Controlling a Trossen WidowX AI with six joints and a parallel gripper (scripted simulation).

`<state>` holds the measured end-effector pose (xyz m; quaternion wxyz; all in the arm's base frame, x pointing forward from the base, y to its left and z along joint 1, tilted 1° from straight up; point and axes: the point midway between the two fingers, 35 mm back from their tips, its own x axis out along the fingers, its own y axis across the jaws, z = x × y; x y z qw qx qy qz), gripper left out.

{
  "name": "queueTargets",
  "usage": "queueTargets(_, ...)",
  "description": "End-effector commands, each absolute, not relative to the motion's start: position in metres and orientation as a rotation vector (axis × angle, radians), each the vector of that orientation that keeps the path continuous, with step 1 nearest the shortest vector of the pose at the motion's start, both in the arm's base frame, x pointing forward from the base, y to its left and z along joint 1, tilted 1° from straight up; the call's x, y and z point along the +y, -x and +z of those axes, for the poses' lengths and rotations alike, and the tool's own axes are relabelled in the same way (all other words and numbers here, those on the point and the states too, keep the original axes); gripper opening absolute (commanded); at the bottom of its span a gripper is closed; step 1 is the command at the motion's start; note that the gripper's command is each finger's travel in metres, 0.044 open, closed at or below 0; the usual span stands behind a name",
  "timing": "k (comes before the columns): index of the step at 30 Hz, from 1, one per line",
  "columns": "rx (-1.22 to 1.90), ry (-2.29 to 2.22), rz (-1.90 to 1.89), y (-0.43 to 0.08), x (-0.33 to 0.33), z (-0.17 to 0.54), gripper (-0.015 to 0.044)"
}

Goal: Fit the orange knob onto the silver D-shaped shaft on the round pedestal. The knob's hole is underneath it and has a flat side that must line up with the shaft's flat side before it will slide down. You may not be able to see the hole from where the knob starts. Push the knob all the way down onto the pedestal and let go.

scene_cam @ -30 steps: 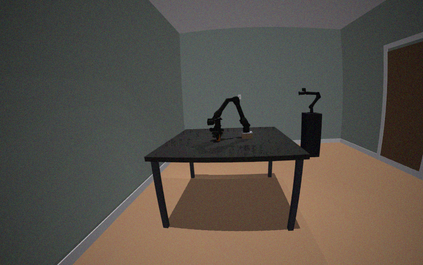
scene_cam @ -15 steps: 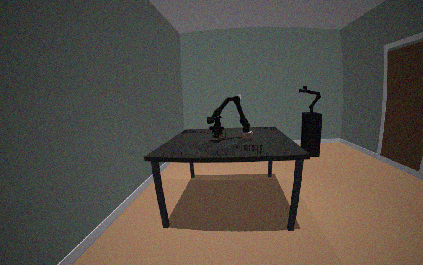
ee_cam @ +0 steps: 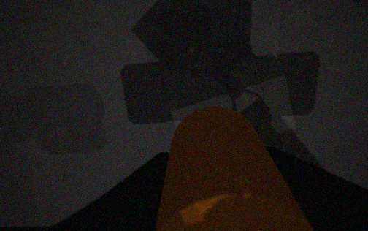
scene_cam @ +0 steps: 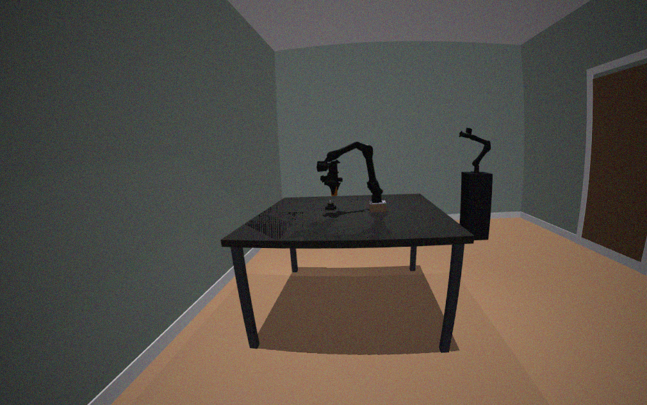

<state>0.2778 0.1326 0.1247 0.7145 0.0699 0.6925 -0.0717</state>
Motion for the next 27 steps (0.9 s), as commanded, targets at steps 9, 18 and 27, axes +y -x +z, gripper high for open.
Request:
queueTargets(9,1.518,-0.242,-0.070,-0.275,0.127,0.140,0.0000)
queueTargets(18,1.488,-0.392,0.090,-0.270,0.119,0.159,0.0000)
queueTargets(27,1.446,-0.536,0.246,-0.264,0.110,0.178,0.0000)
